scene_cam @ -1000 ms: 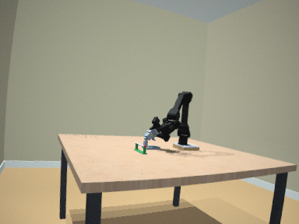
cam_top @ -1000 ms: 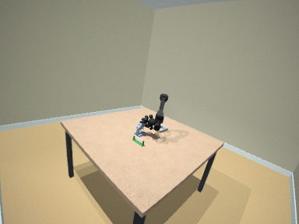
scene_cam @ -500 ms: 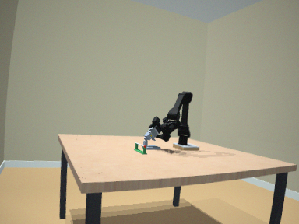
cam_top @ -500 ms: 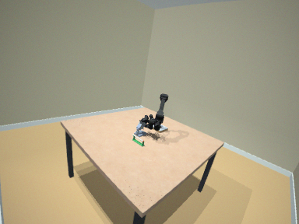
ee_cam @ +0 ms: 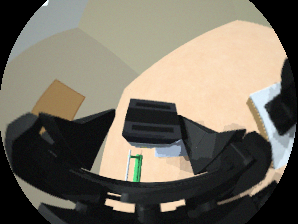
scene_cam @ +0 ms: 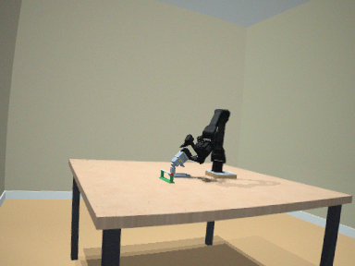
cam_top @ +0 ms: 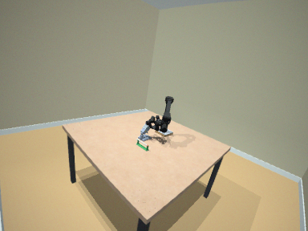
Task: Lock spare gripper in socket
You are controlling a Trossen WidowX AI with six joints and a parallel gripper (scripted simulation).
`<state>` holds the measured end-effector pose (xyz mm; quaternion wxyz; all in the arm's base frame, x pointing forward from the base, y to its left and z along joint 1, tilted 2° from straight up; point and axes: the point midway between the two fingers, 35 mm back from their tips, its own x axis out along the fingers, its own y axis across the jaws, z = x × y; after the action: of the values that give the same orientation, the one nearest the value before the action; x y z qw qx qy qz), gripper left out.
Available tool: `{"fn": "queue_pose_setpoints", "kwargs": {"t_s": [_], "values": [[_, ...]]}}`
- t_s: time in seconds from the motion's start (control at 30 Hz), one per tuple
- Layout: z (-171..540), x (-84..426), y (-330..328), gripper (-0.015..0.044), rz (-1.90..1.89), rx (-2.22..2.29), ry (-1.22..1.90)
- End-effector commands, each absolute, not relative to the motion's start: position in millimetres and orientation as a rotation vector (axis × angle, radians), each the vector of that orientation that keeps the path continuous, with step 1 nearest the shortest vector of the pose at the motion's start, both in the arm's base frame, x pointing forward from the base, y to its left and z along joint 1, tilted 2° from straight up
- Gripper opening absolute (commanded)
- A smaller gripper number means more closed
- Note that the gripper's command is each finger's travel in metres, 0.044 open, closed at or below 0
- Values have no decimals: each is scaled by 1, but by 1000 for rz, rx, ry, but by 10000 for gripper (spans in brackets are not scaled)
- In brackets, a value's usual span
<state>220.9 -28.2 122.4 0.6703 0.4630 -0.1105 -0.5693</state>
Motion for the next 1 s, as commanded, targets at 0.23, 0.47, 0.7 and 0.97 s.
{"fn": "queue_pose_setpoints", "kwargs": {"t_s": [0.23, 0.47, 0.7, 0.97], "values": [[140, 202, -28, 440, -1281, 1038, -248], [151, 190, -28, 440, -1278, 1033, -247], [160, 187, -29, 440, -1278, 1024, -240], [177, 189, -33, 440, -1264, 1031, -221]]}}
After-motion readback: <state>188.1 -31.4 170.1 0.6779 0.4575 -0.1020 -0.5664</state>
